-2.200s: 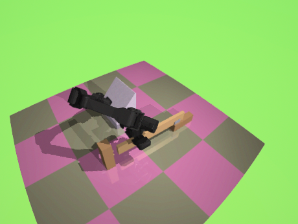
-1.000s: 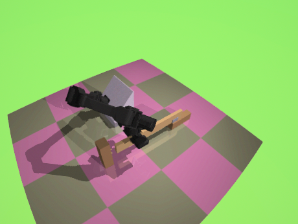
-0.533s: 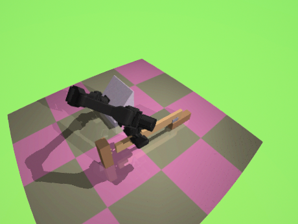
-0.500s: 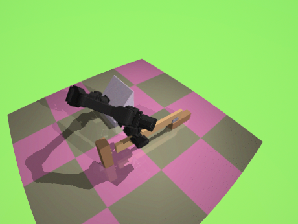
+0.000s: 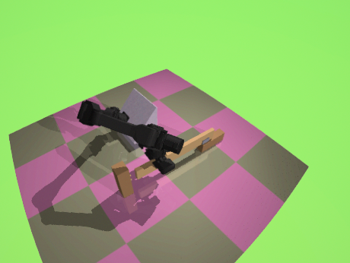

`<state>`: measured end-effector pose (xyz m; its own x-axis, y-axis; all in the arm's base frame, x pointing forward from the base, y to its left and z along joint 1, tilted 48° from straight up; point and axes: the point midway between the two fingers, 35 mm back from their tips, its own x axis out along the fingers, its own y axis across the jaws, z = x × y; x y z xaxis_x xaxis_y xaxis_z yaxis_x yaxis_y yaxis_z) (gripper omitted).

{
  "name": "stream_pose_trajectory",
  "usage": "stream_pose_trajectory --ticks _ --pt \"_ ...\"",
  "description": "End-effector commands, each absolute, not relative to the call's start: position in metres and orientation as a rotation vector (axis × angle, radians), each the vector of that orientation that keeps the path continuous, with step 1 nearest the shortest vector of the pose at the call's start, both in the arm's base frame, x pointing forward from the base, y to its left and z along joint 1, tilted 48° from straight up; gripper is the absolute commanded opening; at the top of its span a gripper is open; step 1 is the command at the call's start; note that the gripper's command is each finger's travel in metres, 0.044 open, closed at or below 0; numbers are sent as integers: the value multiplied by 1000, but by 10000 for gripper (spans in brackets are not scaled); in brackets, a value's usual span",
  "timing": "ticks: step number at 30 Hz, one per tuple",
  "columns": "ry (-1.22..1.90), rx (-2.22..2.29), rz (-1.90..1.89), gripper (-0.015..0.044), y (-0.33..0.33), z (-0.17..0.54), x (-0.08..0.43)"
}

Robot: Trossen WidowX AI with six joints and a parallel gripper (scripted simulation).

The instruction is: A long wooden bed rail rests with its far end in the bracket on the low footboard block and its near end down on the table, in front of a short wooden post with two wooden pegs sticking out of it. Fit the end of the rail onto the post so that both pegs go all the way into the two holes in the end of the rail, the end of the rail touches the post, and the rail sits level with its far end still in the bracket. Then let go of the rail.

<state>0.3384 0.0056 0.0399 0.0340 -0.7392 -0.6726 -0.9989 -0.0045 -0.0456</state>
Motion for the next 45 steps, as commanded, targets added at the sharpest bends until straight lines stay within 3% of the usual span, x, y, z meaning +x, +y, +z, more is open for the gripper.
stream_pose_trajectory --ticks 1,45 --pt "1746 -1802 650 0 9 39 339" --pt "1746 -1802 650 0 11 40 339"
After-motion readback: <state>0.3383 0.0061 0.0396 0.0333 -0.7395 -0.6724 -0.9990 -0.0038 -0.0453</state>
